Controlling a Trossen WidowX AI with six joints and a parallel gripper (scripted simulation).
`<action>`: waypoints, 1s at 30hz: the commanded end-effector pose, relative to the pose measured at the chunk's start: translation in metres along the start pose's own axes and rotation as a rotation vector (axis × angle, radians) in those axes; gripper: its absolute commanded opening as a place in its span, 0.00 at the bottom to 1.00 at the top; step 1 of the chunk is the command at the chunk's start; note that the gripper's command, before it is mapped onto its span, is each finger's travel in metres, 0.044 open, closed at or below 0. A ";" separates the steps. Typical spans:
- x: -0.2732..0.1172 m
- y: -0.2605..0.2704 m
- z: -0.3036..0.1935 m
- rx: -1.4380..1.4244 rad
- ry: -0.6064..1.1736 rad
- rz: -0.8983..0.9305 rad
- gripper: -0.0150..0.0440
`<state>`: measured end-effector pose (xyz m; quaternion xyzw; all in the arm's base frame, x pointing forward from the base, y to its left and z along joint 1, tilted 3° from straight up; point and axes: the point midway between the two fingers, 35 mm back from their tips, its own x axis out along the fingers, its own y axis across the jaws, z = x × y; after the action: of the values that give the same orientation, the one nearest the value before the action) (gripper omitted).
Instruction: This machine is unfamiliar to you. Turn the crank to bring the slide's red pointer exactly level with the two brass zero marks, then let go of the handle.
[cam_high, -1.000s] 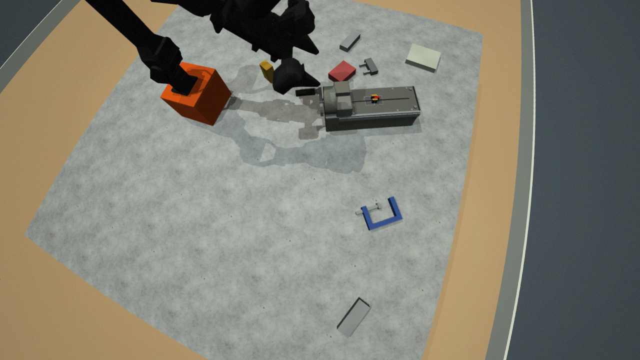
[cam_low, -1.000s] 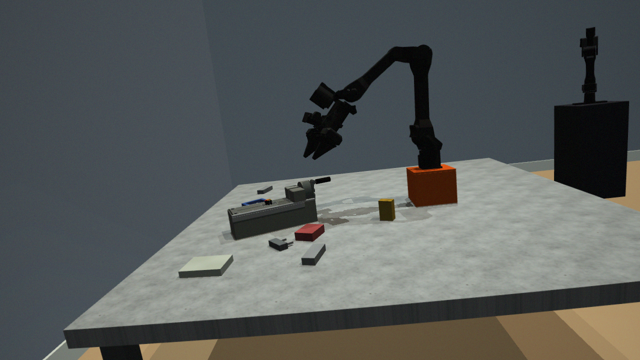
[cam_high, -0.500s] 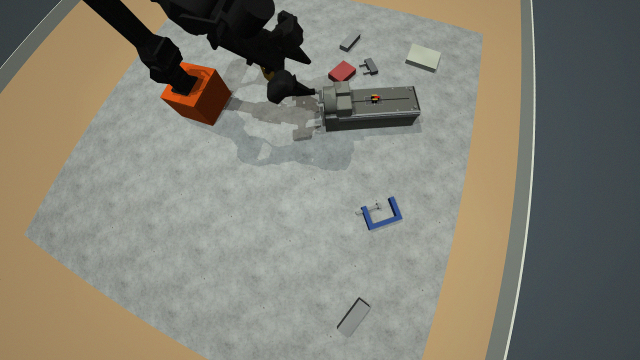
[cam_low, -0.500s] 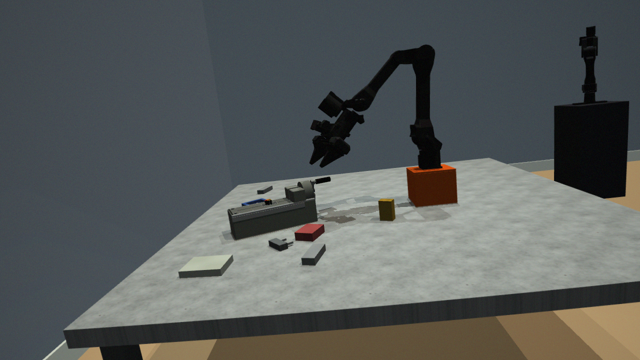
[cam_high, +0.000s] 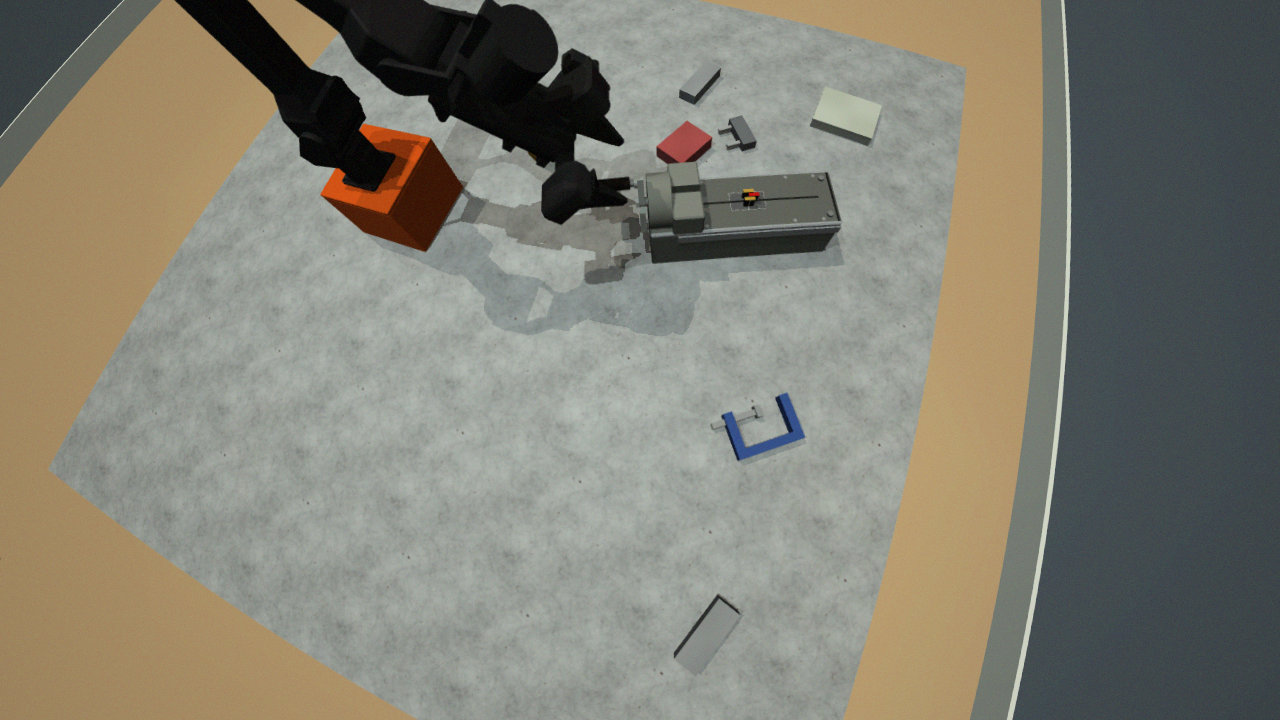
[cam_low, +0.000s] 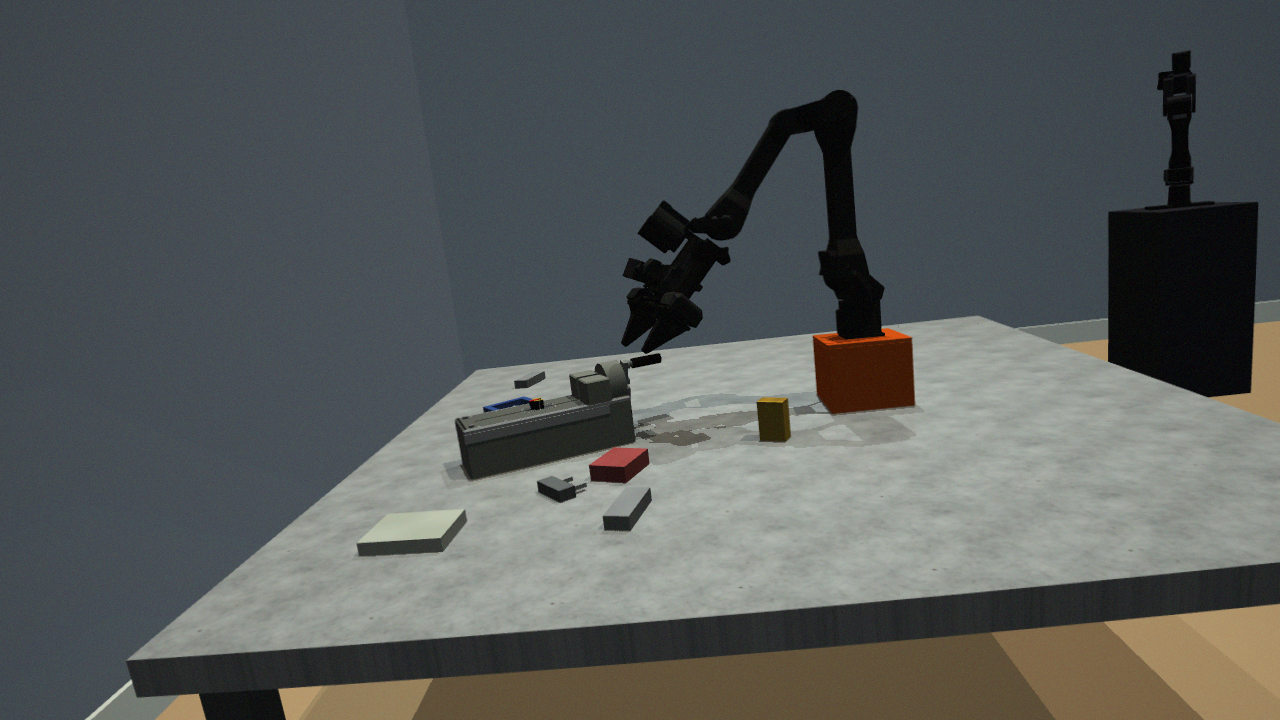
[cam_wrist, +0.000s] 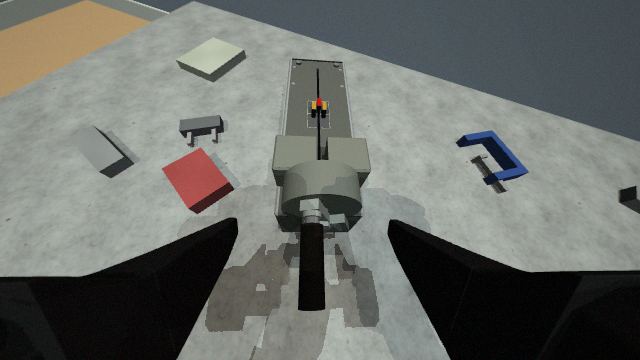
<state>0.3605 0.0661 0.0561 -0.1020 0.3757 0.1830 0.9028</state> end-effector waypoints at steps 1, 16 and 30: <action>0.006 0.000 -0.005 -0.005 0.000 0.003 1.00; 0.023 0.000 -0.023 -0.005 0.000 0.003 1.00; 0.033 0.001 -0.035 -0.005 0.001 0.003 0.91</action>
<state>0.3590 0.0637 0.0103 -0.1019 0.3772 0.1830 0.9021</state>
